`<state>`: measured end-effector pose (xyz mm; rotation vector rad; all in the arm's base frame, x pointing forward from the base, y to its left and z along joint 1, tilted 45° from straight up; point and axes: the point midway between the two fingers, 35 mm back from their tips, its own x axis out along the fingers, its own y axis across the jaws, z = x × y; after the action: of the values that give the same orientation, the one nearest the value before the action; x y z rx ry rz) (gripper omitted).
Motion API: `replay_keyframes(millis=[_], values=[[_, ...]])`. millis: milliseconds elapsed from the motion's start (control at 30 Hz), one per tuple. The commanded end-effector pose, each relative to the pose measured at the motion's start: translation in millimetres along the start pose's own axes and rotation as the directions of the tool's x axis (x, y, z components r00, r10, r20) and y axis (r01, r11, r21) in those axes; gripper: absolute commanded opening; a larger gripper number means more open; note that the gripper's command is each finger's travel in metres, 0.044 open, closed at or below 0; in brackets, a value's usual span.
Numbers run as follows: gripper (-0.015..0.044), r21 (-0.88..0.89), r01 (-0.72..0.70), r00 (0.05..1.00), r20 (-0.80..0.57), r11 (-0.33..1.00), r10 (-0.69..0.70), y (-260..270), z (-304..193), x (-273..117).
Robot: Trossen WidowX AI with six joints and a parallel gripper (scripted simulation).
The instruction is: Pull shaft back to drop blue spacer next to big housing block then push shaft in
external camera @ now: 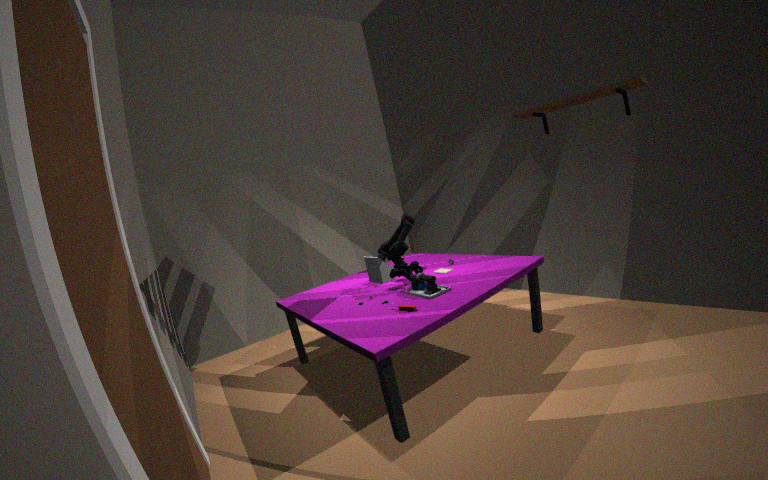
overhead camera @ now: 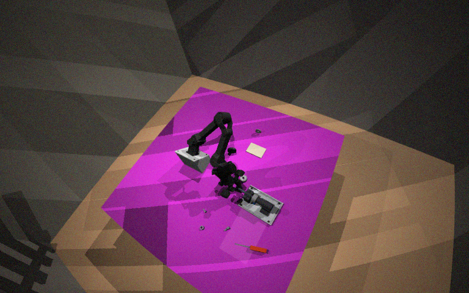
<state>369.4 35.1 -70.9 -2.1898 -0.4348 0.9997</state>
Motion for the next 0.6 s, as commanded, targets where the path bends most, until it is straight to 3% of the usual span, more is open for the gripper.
replay_keyframes(millis=[0, 567], values=[[0.0000, -0.001, 0.003, 1.000, -0.005, 1.000, -0.003, -0.5, -3.1, 1.2], [0.0000, -0.001, 0.003, 1.000, -0.005, 1.000, -0.003, -0.6, -4.3, 2.4]])
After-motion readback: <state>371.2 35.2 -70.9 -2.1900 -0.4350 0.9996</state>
